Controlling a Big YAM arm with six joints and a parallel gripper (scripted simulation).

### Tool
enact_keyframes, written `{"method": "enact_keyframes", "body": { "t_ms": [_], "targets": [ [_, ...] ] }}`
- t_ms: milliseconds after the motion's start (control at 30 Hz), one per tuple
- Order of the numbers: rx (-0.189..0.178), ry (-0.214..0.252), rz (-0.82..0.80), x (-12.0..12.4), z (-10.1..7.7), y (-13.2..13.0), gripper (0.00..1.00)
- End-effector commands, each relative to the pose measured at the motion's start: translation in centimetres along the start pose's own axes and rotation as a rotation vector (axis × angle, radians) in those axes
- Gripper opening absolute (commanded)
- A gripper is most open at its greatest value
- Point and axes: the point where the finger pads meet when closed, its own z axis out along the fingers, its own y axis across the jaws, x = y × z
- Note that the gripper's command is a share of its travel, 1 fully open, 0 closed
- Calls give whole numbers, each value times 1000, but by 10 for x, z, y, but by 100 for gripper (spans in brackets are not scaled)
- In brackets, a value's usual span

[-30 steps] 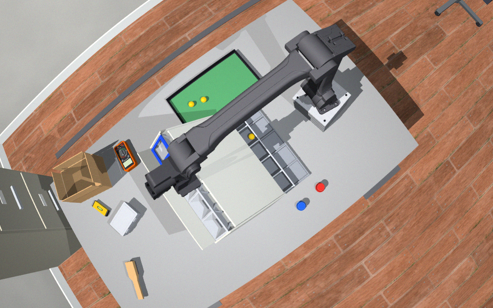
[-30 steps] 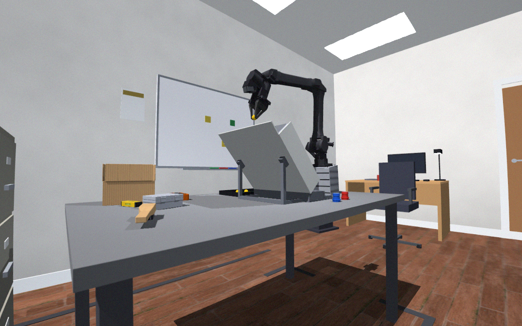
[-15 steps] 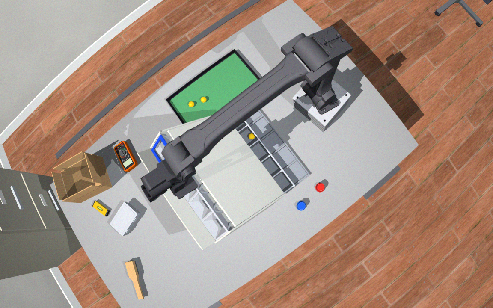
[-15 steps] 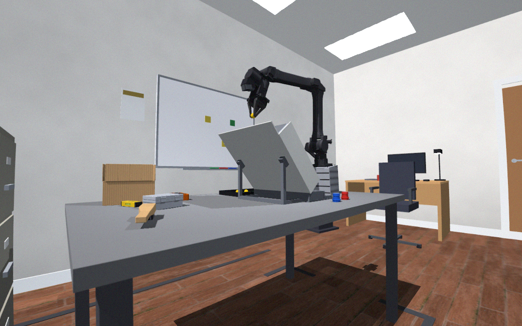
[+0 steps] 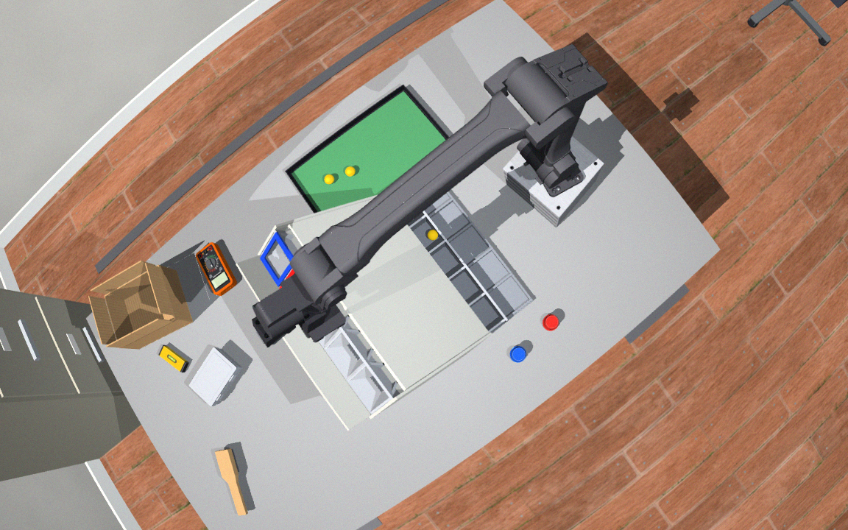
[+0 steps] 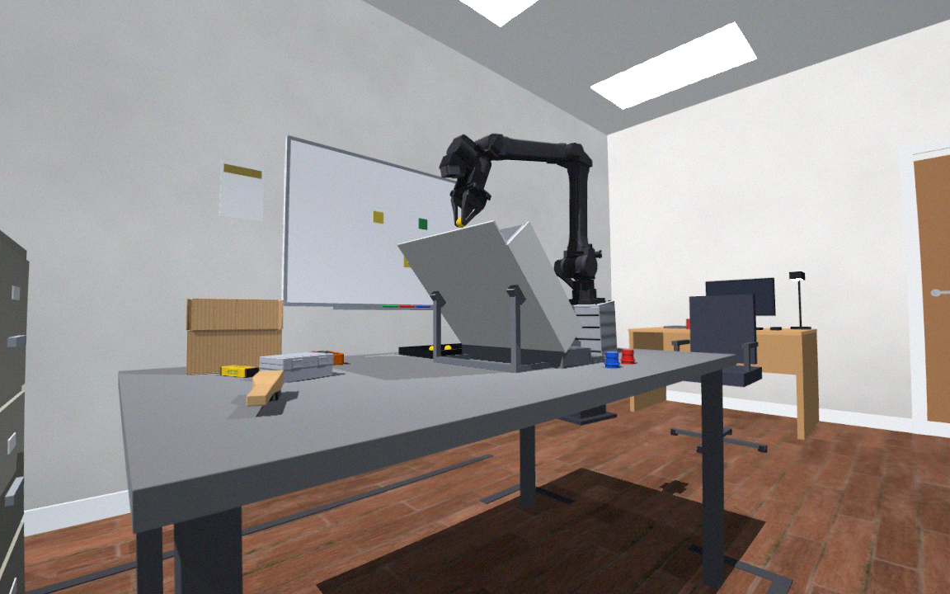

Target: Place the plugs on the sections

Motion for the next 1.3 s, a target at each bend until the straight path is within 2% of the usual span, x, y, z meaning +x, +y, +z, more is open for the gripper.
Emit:
{"method": "enact_keyframes", "body": {
  "t_ms": [0, 1267],
  "targets": [
    [-1, -60, 4, -4, -8, -1, 0],
    [-3, -59, 5, -9, -14, 0, 0]
  ]
}}
